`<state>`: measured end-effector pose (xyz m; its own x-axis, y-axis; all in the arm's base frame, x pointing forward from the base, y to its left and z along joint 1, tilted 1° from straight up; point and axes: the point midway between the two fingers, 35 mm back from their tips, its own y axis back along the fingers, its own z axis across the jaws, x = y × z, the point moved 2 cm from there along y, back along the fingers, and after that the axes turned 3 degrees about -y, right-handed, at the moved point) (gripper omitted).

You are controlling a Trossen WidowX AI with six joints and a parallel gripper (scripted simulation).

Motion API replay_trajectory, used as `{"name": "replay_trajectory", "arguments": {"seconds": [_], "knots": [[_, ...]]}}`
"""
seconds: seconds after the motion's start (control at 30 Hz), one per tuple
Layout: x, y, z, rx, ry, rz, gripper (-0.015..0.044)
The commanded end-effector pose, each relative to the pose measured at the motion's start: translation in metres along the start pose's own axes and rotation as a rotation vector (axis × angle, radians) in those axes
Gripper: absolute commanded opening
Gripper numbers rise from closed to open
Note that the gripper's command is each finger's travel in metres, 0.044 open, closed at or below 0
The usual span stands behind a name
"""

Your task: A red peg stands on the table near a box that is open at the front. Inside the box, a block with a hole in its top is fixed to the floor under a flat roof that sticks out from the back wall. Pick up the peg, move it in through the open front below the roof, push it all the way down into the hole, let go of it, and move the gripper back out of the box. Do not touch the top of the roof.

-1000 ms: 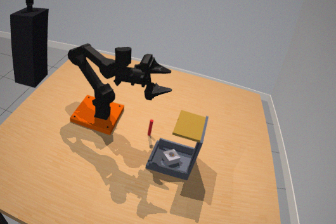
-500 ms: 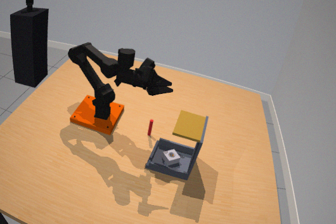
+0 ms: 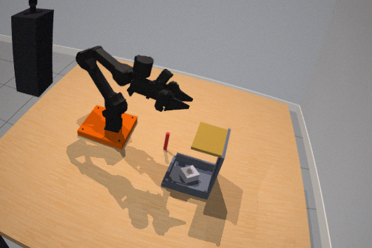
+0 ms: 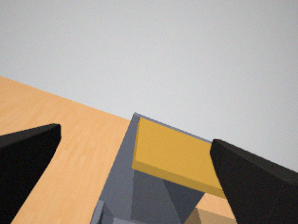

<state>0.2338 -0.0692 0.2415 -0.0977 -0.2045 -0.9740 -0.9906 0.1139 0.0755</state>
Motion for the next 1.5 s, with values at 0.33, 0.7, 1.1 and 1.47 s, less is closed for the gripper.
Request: {"name": "replay_trajectory", "arguments": {"seconds": [0.33,0.7,1.1,1.47], "knots": [[0.014,-0.004,0.006,-0.026,-0.448,0.101,0.0440],[0.027,-0.006,0.011,-0.012,-0.807,0.193,0.0440],[0.040,-0.007,0.018,0.037,-1.195,0.295,0.0440],[0.052,-0.006,0.023,0.117,-1.546,0.386,0.0440]]}}
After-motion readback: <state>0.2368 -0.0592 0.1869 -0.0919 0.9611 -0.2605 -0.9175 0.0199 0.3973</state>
